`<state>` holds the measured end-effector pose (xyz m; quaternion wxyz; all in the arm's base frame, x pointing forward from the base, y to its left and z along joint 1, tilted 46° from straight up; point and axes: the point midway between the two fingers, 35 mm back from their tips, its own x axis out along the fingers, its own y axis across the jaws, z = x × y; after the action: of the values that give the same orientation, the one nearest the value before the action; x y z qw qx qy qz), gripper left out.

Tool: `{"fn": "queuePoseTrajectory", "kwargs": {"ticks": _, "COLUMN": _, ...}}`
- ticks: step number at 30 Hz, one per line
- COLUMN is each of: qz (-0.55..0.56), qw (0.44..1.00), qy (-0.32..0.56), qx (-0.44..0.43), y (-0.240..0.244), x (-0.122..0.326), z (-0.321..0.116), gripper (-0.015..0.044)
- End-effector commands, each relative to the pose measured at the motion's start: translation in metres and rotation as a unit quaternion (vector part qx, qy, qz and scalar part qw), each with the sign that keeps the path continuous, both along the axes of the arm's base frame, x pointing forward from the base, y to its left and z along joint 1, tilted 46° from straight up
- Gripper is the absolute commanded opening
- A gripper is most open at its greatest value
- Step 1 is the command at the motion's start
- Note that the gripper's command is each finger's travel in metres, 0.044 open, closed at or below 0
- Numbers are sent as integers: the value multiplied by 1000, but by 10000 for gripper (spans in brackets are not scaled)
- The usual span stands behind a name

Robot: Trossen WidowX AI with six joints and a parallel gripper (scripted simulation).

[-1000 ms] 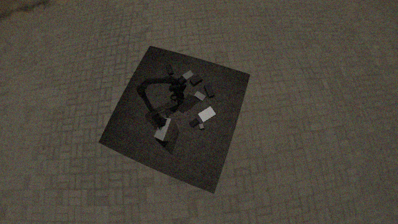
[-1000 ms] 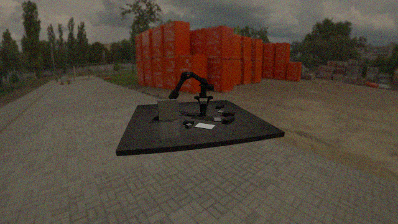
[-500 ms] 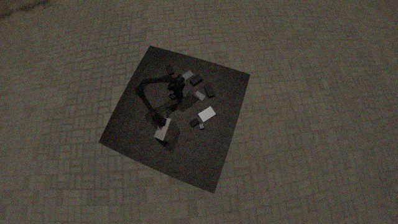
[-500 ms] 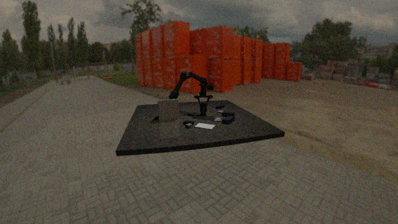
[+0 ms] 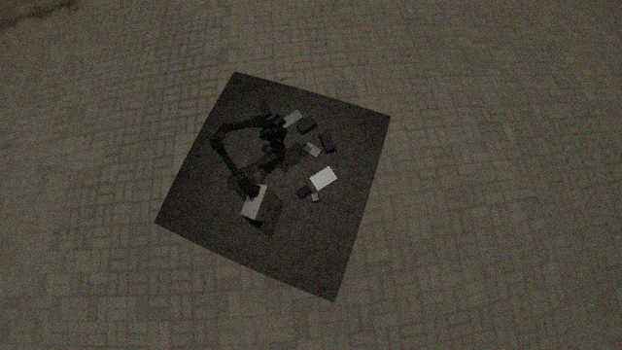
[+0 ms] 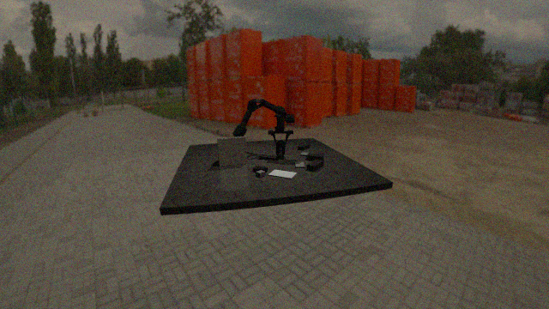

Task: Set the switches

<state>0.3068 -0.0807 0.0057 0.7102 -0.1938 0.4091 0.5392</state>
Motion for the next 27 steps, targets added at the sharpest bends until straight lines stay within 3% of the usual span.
{"fn": "queuePoseTrajectory", "kwargs": {"ticks": 1, "qz": 3, "qw": 1000, "qy": -3, "qx": 1, "y": 5, "x": 4, "z": 6, "gripper": 336}}
{"fn": "queuePoseTrajectory", "kwargs": {"ticks": 27, "qz": 8, "qw": 1000, "qy": 7, "qx": -25, "y": 15, "x": 11, "z": 25, "gripper": 338}}
